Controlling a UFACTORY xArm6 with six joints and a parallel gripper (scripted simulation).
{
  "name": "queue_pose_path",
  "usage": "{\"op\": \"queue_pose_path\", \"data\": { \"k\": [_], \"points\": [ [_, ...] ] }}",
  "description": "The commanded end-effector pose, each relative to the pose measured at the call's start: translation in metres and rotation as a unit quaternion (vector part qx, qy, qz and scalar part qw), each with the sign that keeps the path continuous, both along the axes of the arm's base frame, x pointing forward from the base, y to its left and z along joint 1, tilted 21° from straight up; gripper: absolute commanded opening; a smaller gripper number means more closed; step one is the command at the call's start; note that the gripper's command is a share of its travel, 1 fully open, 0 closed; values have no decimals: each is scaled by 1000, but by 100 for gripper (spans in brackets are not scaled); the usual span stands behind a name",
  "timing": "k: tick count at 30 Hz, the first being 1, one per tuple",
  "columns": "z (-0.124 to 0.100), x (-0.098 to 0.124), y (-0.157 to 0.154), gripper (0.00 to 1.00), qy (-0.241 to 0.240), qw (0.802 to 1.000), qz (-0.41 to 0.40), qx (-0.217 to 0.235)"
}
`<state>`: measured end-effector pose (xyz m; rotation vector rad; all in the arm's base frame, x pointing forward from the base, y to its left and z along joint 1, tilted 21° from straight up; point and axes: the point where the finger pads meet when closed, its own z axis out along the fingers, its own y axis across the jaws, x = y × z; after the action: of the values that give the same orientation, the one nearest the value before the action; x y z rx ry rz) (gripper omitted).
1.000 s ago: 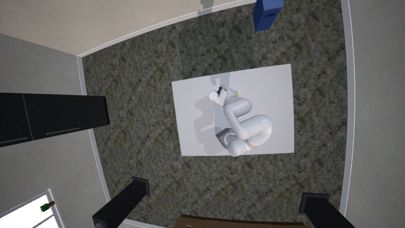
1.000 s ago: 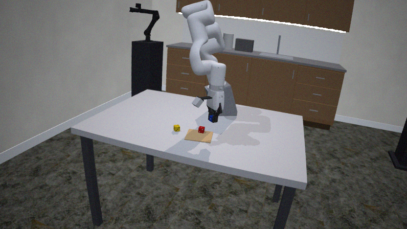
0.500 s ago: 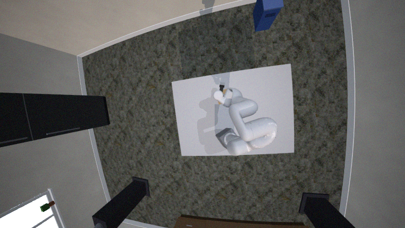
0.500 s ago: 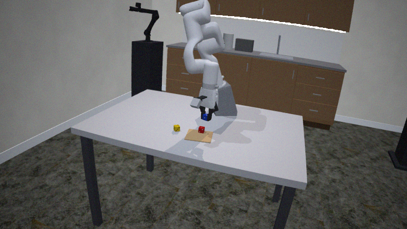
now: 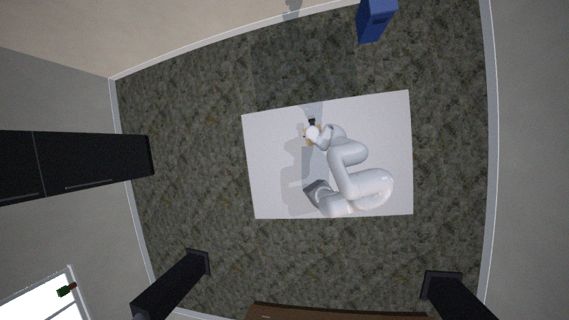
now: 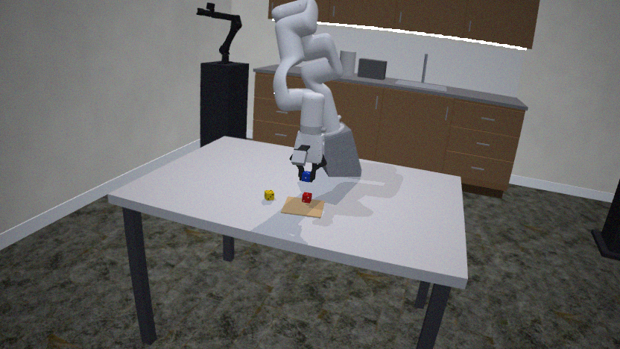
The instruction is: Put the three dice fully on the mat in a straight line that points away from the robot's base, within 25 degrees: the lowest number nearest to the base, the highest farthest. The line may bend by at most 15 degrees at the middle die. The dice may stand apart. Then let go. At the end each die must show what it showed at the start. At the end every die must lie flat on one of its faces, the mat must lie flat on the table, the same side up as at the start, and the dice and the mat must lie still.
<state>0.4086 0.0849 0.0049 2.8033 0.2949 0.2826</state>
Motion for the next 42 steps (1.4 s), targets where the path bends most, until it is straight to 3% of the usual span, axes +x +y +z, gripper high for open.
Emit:
{"op": "queue_pose_path", "data": {
  "k": [1,17,42],
  "points": [
    [1,1,0,27,5,1000,5,1],
    [-6,3,-2,27,5,1000,5,1],
    [-85,22,-26,27,5,1000,5,1]
  ]
}}
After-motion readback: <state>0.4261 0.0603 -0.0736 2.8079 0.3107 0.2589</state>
